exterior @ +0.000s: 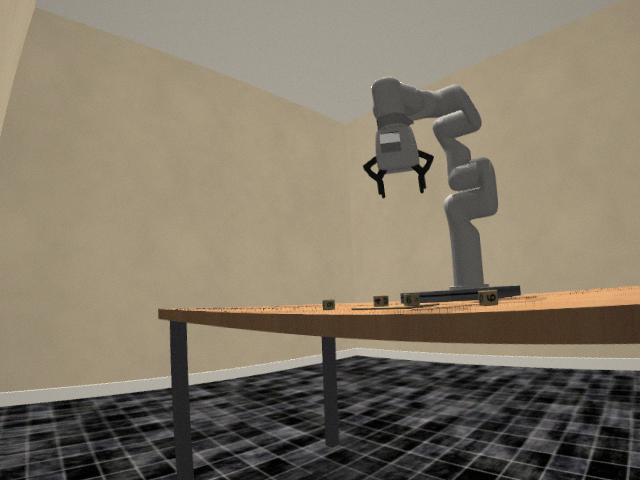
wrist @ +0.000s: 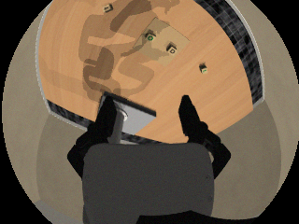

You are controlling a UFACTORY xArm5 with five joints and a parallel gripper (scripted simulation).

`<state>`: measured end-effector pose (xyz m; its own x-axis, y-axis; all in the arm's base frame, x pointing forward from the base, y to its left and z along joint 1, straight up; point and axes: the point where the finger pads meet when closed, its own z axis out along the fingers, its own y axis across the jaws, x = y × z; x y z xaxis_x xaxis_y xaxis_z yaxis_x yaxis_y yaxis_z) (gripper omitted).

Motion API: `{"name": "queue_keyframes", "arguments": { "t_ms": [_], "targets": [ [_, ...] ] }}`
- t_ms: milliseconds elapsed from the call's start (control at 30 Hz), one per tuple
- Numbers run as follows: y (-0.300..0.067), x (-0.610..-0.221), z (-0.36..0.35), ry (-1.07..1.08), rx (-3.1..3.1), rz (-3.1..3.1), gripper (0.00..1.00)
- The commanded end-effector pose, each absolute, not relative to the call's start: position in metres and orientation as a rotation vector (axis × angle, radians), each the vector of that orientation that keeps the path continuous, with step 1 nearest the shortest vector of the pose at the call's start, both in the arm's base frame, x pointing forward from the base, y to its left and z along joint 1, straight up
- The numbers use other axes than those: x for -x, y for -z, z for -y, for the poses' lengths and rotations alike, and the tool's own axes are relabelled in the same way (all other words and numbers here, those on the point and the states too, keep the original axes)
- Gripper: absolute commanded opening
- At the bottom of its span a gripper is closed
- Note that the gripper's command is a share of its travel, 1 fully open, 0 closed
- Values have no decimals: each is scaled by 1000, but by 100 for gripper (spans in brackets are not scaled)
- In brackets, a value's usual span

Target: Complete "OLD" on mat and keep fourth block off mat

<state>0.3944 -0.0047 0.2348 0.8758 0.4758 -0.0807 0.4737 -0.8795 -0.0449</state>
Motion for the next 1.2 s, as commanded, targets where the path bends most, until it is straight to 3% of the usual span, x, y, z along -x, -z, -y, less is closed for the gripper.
{"name": "queue_keyframes", "arguments": {
  "t_ms": [0, 433, 833, 1167],
  "targets": [
    [-239, -396, 4, -105, 3067, 605, 100],
    [-248, -401, 1, 6, 3142, -9, 100],
    [-178, -455, 69, 287, 3099, -440, 100],
    [-140, -469, 115, 459, 3033, -696, 100]
  ]
}}
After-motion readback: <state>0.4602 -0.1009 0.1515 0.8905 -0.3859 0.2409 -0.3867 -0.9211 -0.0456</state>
